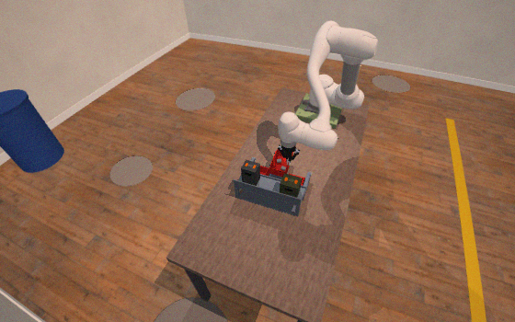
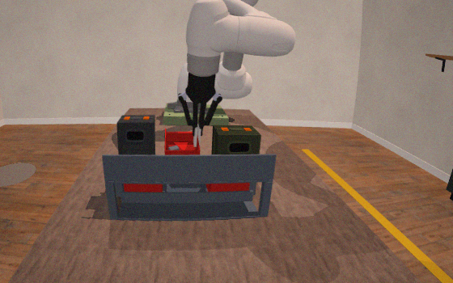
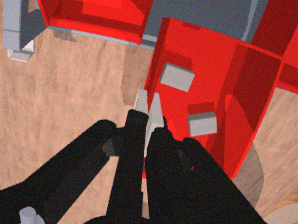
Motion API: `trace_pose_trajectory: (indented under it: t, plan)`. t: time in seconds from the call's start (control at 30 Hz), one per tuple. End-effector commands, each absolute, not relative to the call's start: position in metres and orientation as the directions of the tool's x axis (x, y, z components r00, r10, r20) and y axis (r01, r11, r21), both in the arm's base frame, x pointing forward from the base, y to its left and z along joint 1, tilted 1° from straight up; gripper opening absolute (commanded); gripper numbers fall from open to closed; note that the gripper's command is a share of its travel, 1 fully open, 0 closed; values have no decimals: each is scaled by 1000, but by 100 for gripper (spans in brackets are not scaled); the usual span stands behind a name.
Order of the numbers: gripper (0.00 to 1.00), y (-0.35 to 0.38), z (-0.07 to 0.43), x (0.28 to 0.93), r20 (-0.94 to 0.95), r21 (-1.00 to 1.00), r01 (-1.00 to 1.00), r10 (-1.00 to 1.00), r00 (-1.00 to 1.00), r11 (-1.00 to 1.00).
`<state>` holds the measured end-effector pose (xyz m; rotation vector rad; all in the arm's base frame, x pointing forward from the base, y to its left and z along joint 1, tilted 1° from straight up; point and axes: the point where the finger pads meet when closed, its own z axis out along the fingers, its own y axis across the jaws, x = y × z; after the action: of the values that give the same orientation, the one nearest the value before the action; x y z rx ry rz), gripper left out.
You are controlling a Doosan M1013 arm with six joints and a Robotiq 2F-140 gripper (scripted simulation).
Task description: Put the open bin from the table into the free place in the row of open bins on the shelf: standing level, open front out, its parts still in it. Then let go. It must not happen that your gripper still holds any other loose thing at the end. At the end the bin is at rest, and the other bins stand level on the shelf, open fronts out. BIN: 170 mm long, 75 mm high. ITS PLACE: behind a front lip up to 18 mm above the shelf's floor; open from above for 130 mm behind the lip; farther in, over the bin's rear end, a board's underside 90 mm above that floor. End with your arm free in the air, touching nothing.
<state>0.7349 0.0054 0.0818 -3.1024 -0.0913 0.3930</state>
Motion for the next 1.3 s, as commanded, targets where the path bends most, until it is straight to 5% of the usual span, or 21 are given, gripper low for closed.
trace_pose_trajectory:
  t: [0.0,1.27]
  plan:
    - [0,6,82,738,-249,-20,56,60,967,-998]
    - [0,7,82,765,-249,-20,56,60,967,-998]
